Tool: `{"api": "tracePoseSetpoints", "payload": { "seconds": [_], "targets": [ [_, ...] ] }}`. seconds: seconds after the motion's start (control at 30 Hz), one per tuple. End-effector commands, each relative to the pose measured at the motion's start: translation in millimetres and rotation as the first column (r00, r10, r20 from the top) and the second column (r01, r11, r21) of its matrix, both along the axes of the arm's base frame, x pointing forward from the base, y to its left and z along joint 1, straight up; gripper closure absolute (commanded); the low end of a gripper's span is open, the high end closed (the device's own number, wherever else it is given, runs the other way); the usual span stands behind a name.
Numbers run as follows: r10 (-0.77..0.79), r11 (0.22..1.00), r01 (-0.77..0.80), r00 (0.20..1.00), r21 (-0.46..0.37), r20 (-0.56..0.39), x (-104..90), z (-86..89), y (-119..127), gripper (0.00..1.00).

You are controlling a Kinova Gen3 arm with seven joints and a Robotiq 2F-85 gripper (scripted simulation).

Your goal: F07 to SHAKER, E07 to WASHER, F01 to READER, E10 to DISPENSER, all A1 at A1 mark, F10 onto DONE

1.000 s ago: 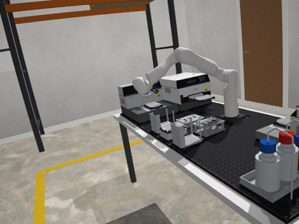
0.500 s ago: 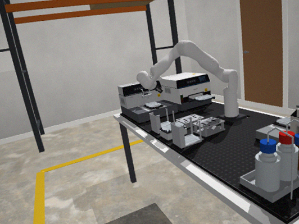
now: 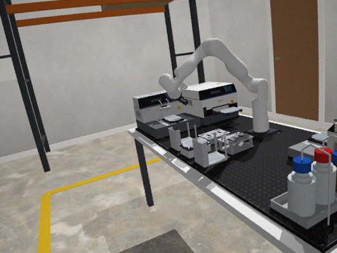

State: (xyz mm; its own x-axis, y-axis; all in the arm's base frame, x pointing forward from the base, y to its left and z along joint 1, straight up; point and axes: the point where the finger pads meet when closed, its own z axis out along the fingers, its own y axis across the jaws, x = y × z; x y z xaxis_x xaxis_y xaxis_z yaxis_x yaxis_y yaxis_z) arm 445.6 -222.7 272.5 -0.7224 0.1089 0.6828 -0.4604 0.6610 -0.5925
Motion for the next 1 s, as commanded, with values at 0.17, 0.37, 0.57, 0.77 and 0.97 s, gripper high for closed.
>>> {"api": "tracePoseSetpoints", "payload": {
  "seconds": [0.17, 0.37, 0.57, 0.77, 0.97],
  "targets": [
    [0.006, 0.997, -0.009, 0.999, 0.074, 0.049, -11.1, -4.1, 16, 0.00],
    [0.007, 0.994, -0.014, 0.998, 0.107, 0.070, -16.2, -6.4, 24, 0.00],
    [0.007, 0.987, -0.023, 0.995, 0.157, 0.102, -23.9, -10.0, 35, 0.00],
    [0.005, 0.978, -0.033, 0.991, 0.206, 0.133, -31.5, -13.5, 47, 0.00],
    [0.003, 0.970, -0.041, 0.988, 0.239, 0.154, -36.6, -15.9, 54, 0.00]
  ]
}}
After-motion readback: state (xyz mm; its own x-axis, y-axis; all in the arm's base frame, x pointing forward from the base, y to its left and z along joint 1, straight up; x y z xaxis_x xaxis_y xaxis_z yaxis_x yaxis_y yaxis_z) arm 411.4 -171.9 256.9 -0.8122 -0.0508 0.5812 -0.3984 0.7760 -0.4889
